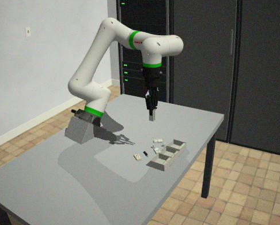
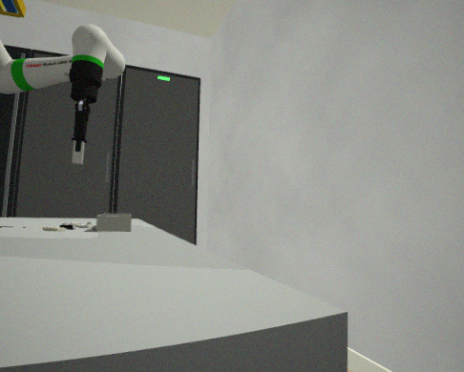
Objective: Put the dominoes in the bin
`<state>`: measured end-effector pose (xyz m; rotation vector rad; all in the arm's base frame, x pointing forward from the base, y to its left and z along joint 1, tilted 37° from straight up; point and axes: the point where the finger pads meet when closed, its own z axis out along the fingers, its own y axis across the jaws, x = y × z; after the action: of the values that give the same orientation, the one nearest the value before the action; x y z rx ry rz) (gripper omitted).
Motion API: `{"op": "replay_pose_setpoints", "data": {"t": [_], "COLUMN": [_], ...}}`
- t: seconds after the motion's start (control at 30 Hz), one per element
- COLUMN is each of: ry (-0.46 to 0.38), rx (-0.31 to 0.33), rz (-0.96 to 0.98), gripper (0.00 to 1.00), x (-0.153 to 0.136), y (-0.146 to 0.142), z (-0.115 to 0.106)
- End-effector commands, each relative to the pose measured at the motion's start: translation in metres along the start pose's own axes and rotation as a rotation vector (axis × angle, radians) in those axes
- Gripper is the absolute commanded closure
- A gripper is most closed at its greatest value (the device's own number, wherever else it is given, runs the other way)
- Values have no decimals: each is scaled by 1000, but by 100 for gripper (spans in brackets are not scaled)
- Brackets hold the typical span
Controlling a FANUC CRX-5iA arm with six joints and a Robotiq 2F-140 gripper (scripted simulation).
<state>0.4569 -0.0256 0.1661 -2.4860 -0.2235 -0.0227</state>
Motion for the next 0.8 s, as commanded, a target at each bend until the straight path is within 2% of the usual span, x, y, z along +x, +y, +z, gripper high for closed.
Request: {"op": "replay_pose_setpoints", "data": {"t": [0.0, 0.1, 0.37, 0.43, 0.77], "ry": [10, 10, 10, 10, 10], "rx": [-2, -2, -1, -1, -1], "rz": [-8, -8, 31, 31, 31], "gripper": [95, 95, 95, 95, 95], "x": [0, 0, 37, 37, 83], "y": [0, 0, 40, 40, 91], "z": [0, 0, 38, 38, 85]}}
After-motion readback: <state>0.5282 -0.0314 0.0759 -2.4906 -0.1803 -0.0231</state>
